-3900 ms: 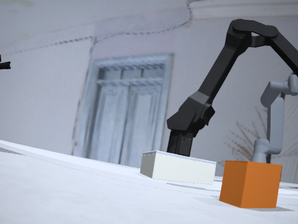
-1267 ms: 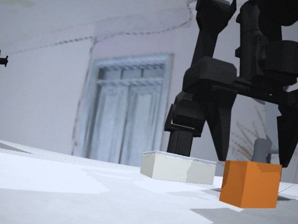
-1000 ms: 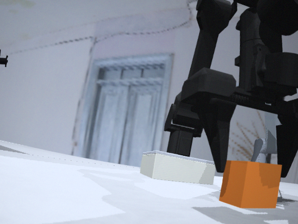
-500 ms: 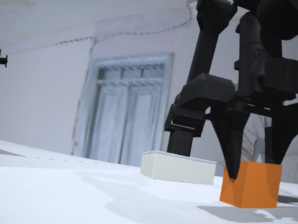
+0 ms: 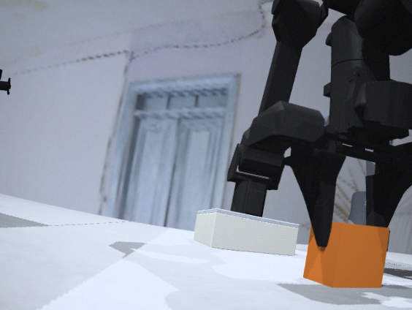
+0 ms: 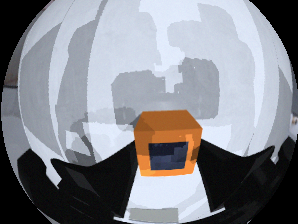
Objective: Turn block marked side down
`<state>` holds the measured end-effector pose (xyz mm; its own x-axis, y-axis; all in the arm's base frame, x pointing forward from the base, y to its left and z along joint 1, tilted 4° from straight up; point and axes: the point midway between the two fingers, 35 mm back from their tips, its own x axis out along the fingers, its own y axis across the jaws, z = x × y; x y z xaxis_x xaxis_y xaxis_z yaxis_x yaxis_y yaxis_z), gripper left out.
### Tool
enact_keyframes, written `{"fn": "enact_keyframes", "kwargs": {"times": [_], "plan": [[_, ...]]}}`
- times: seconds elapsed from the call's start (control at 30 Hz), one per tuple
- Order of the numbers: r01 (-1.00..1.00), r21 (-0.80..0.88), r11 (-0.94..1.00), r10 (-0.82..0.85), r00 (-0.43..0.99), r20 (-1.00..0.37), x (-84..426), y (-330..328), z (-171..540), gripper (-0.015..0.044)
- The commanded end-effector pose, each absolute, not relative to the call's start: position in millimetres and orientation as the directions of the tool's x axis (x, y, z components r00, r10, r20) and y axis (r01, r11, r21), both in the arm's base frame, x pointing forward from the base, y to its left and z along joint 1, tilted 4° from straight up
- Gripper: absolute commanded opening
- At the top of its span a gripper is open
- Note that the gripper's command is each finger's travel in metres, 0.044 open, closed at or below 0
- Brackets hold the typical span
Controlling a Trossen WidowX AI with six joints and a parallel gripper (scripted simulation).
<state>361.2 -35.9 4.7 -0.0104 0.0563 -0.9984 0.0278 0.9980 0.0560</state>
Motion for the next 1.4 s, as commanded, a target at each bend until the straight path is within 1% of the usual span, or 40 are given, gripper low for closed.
{"fn": "enact_keyframes", "kwargs": {"times": [0.0, 0.1, 0.3, 0.83, 1.37], "plan": [[0.030, 0.055, 0.998, 0.055, -0.011, -0.998, 361.5, -37.1, 21.8, 0.0000], [0.030, 0.054, 0.998, 0.055, -0.011, -0.998, 361.3, -37.7, 33.0, 0.0000], [0.031, 0.055, 0.998, 0.055, -0.001, -0.999, 361.5, -37.7, 32.5, 0.0000], [0.034, 0.055, 0.998, 0.046, 0.238, -0.970, 363.5, -38.1, 25.0, 0.0000], [0.032, 0.055, 0.998, 0.033, 0.466, -0.884, 357.3, -37.5, 25.6, 0.0000]]}}
